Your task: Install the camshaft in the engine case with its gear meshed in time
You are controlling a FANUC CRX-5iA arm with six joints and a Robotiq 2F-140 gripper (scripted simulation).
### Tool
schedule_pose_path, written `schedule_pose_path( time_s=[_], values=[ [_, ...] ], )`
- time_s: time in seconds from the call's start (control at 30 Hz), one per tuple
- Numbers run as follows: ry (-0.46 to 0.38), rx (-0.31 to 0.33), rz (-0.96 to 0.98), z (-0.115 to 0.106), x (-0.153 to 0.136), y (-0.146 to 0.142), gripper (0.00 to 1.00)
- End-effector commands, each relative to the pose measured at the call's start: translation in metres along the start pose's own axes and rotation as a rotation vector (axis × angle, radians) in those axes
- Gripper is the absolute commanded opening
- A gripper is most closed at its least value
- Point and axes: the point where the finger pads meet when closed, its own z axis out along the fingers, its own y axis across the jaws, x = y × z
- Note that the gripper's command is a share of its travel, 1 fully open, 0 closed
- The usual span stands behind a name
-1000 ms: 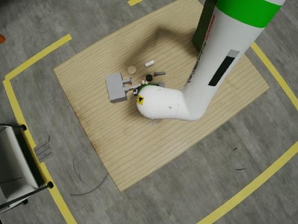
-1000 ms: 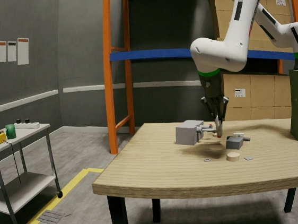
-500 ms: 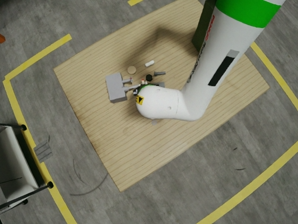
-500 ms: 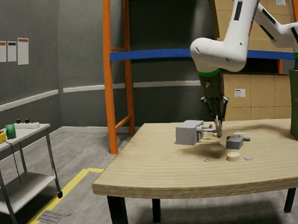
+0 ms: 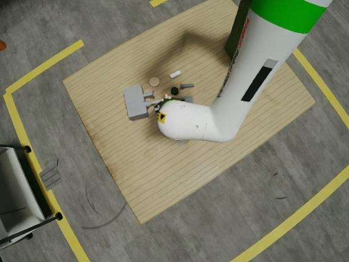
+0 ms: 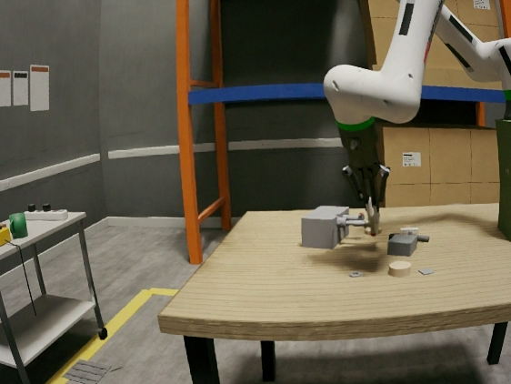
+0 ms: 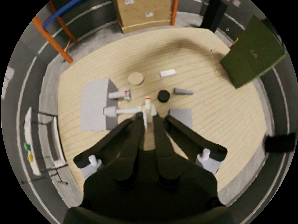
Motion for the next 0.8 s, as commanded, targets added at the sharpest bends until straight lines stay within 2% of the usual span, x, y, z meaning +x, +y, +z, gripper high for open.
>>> schedule_pose_path(
  time_s=[0.0,0.77],
  values=[
    [-0.001,0.001,0.000,-0.0009,-0.0001,-0.0020,0.14],
    [-0.001,0.001,0.000,-0.0009,-0.0001,-0.0072,0.14]
  ],
)
